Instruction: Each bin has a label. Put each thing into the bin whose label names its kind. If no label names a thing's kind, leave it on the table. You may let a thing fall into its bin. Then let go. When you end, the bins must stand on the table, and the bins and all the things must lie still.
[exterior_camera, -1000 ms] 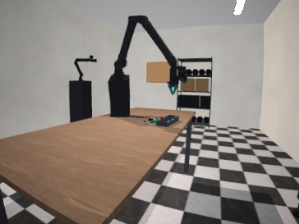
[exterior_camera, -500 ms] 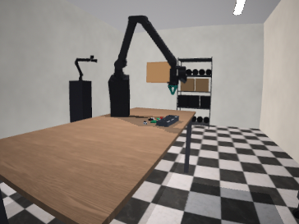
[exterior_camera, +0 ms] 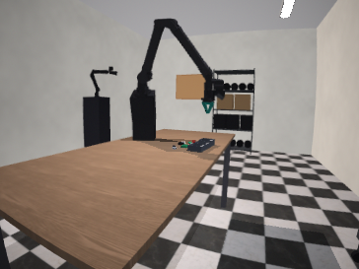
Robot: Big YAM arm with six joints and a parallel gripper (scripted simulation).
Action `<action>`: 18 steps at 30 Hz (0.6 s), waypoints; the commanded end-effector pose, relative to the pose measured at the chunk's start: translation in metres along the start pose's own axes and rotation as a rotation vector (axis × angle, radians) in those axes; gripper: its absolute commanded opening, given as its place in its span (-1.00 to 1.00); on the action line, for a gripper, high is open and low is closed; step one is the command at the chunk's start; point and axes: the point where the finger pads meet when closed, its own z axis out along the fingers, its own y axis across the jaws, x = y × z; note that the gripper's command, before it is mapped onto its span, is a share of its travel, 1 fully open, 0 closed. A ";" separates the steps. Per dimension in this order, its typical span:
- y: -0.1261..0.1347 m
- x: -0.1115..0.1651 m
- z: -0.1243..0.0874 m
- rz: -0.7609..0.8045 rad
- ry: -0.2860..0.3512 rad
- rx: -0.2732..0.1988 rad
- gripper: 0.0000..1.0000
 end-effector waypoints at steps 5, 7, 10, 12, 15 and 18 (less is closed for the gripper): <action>0.015 0.018 0.023 -0.186 -0.016 -0.004 -0.41; 0.016 0.029 0.037 -0.263 -0.015 -0.003 -0.41; 0.022 0.045 0.056 -0.334 -0.019 -0.003 -0.41; 0.026 0.056 0.068 -0.382 -0.019 -0.003 -0.41; 0.030 0.072 0.087 -0.455 -0.013 -0.002 -0.41; 0.034 0.088 0.106 -0.533 -0.004 0.000 -0.41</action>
